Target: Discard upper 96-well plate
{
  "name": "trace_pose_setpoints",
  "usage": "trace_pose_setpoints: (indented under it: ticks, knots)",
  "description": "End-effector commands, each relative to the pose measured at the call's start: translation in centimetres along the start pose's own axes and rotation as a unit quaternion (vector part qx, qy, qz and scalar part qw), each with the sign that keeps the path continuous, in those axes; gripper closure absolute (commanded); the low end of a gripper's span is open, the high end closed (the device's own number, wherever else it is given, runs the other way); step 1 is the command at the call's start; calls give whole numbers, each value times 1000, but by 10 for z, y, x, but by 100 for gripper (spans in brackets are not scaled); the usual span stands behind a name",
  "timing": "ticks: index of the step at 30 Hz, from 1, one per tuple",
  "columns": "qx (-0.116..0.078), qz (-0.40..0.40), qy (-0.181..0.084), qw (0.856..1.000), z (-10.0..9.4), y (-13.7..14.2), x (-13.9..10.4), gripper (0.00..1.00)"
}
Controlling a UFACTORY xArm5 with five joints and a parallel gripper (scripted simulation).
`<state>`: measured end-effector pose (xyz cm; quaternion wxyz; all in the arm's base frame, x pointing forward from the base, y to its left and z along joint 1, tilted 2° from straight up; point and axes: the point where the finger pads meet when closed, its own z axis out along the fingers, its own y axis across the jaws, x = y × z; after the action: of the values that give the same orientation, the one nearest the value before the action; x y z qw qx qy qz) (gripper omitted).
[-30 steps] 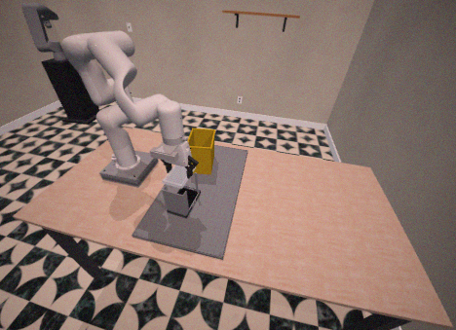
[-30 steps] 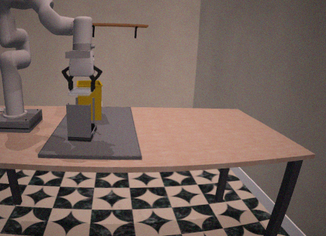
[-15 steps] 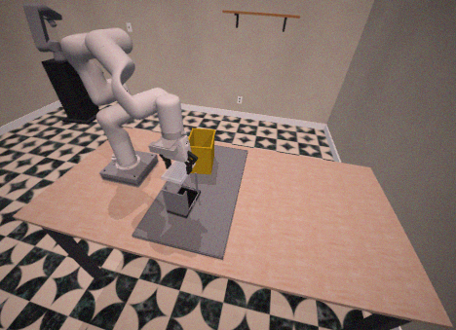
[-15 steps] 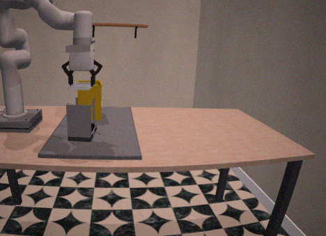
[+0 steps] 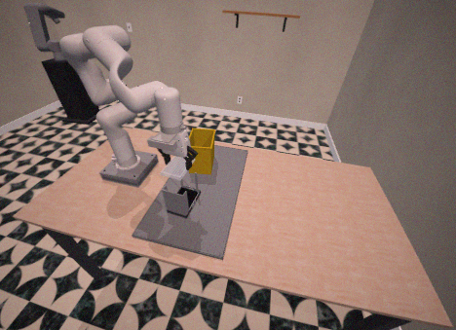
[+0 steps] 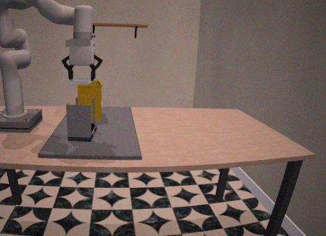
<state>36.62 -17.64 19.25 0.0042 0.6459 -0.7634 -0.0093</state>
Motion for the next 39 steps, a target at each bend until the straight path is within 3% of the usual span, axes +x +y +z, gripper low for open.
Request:
trace_pose_setpoints:
  ticks: [1, 18, 28, 39]
  knots:
    - [2, 0, 1, 1000, -9, -1, 0, 100]
    - [2, 0, 1, 1000, -16, -1, 0, 100]
    - [1, -124, 1, 992, -14, 2, -27, 100]
    - [0, -124, 2, 992, -11, 6, -63, 100]
